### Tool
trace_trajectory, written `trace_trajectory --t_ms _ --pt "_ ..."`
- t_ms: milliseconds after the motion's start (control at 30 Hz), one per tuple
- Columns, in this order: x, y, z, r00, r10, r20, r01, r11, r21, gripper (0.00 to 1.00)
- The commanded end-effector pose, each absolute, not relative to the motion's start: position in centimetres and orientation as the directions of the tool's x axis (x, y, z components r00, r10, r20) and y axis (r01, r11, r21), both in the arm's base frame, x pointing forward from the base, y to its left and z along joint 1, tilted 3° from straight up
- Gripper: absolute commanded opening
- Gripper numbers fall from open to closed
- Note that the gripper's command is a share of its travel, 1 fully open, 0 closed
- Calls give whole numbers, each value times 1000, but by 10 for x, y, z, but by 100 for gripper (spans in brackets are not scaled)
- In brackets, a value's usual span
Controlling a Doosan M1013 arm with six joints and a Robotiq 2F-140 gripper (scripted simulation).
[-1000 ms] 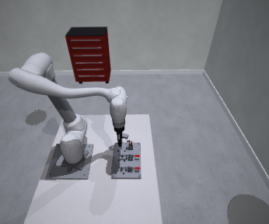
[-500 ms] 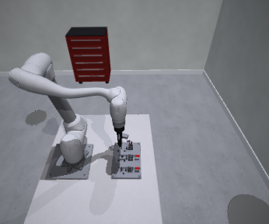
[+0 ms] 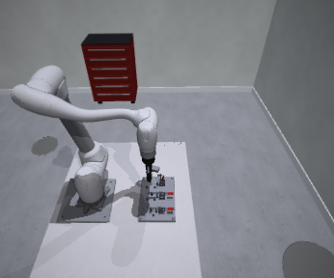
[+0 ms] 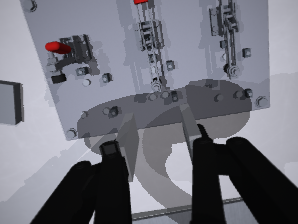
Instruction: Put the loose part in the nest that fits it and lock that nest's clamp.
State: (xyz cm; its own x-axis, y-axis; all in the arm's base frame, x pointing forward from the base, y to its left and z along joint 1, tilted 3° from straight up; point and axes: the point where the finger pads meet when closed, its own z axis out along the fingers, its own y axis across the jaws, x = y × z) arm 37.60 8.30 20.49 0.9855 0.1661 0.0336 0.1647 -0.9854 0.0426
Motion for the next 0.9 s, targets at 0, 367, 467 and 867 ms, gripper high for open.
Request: trace_trajectory --t_ms 0,367,467,867 --pt "381 84 205 986 166 34 165 -985 42 35" --pt "430 93 207 986 166 34 165 -985 42 35" --pt "444 95 207 986 166 34 165 -985 42 35" --pt "501 105 209 986 166 34 165 -985 42 35"
